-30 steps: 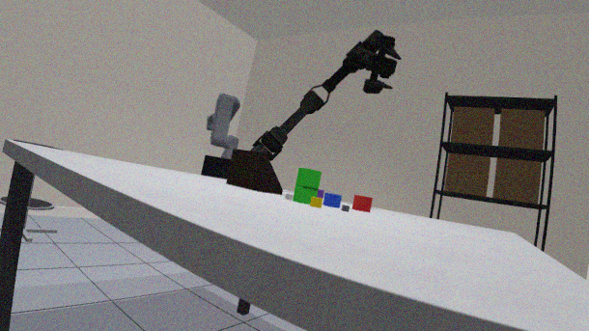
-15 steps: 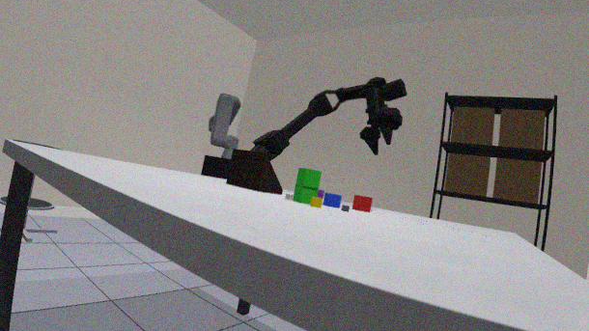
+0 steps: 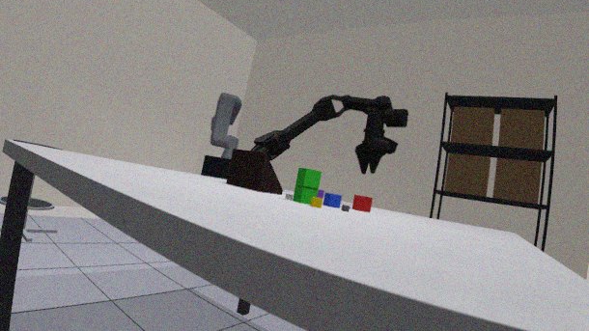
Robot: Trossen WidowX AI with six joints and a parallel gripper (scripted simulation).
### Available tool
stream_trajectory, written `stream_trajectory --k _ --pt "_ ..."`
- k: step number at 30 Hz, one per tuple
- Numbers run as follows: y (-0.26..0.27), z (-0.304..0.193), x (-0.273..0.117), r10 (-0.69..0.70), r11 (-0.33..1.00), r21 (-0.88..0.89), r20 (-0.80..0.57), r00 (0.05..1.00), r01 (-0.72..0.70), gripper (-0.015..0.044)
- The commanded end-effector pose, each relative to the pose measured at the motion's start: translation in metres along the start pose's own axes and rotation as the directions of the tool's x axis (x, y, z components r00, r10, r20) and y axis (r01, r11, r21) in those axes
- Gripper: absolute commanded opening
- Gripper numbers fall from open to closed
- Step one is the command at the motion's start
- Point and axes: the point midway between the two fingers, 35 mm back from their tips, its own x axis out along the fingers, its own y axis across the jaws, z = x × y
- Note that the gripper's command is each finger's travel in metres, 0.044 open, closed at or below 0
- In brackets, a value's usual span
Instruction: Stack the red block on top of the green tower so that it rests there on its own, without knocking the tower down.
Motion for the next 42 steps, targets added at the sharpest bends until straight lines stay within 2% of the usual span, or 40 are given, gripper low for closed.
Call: stream_trajectory --k 1,7,42 --pt "0.0 -0.001 0.014 0.007 1.0 0.006 -0.004 1.0 -0.007 0.044" --pt "0.0 -0.001 0.056 0.009 1.0 0.005 -0.001 1.0 -0.009 0.044" --pt "-0.001 -0.001 0.106 0.01 1.0 0.005 0.0 1.0 -0.01 0.044"
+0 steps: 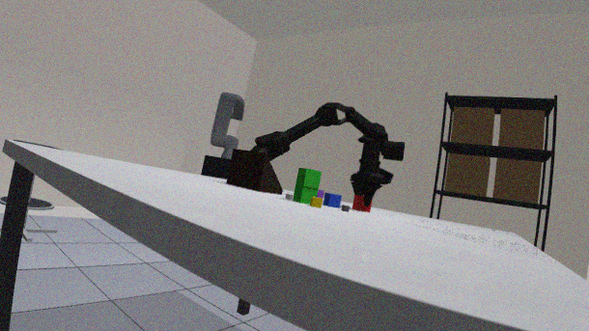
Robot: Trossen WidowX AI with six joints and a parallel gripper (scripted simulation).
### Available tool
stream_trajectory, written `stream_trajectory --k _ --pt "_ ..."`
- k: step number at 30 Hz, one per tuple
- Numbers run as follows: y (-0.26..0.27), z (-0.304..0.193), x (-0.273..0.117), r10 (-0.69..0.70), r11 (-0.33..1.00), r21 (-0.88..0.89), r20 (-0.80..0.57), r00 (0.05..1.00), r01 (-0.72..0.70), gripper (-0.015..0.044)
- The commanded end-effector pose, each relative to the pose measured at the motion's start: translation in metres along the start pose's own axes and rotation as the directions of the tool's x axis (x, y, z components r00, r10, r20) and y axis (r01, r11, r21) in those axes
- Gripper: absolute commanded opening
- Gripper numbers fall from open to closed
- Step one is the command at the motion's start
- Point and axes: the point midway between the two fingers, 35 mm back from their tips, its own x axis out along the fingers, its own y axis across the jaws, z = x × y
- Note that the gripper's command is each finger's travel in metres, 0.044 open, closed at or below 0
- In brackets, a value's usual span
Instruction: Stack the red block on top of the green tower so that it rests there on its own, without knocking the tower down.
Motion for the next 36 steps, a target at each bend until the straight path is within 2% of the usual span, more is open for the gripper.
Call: stream_trajectory --k 1,17,25,33,36 --pt "-0.0007 -0.0014 0.0059 -0.002 1.0 0.006 -0.002 1.0 0.002 0.044" --pt "-0.0004 -0.0017 0.0114 -0.001 1.0 0.006 -0.001 1.0 0.001 0.044" --pt "-0.0004 -0.0017 0.0114 -0.001 1.0 0.006 -0.001 1.0 0.001 0.023" --pt "-0.0004 -0.0017 0.0114 -0.001 1.0 0.006 -0.001 1.0 0.001 0.0177" --pt "-0.0006 -0.0015 0.0049 -0.002 1.0 0.006 -0.001 1.0 0.002 0.0098"
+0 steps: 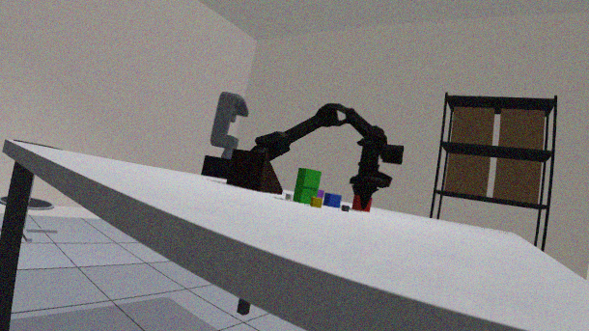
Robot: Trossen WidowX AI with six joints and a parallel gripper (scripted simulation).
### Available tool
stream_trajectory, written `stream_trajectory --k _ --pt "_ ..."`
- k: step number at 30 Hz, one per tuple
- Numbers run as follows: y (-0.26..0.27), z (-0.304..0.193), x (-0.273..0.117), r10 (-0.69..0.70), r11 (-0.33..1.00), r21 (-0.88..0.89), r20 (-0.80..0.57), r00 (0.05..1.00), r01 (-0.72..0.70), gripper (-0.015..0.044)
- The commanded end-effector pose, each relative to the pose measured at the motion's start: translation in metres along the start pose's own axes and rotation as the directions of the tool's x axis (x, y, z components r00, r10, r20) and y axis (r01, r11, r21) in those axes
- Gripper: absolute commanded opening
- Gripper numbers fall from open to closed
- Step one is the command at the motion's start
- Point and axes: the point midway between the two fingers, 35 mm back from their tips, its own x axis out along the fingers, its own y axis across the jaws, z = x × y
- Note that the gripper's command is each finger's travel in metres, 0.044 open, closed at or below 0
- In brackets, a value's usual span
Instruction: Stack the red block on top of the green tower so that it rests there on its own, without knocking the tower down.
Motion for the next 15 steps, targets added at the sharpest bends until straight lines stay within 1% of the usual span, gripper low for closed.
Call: stream_trajectory --k 1,4,15 --pt "-0.001 0.001 -0.01 -0.004 1.0 -0.001 0.002 1.0 0.004 0.0072" --pt "-0.001 0.001 -0.024 -0.005 1.0 -0.001 0.002 1.0 0.005 0.0" --pt "-0.001 0.0 -0.079 -0.006 1.0 -0.001 0.0 1.0 0.006 0.0"
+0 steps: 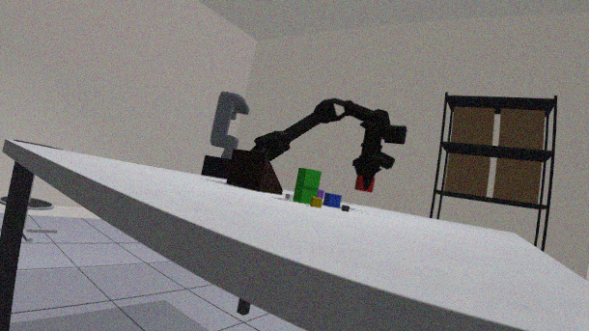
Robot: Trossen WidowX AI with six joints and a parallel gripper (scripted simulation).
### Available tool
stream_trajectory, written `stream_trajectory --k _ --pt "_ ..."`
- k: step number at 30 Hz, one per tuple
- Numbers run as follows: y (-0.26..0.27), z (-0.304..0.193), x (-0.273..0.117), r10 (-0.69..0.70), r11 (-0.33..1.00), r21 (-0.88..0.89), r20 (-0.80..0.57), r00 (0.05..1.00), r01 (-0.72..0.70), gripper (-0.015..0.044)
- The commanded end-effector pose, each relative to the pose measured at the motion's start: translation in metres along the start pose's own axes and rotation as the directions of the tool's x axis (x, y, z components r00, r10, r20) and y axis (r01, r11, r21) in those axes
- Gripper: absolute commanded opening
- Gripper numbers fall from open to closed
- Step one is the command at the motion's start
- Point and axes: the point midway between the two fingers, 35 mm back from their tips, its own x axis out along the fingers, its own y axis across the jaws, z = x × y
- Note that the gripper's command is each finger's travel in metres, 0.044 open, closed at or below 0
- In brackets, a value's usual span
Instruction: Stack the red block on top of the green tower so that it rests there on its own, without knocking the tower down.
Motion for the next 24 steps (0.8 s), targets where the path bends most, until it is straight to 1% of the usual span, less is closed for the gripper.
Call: stream_trajectory --k 1,8,16,24 --pt "0.0 0.002 -0.022 -0.007 1.0 -0.007 0.011 1.0 0.007 0.0" --pt "0.0 0.002 -0.053 -0.007 1.0 -0.007 0.01 1.0 0.007 0.0" --pt "-0.001 0.0 -0.056 -0.008 1.0 -0.006 0.01 1.0 0.008 0.0" --pt "-0.051 -0.042 -0.058 -0.037 0.999 0.002 -0.009 0.999 0.037 0.0"
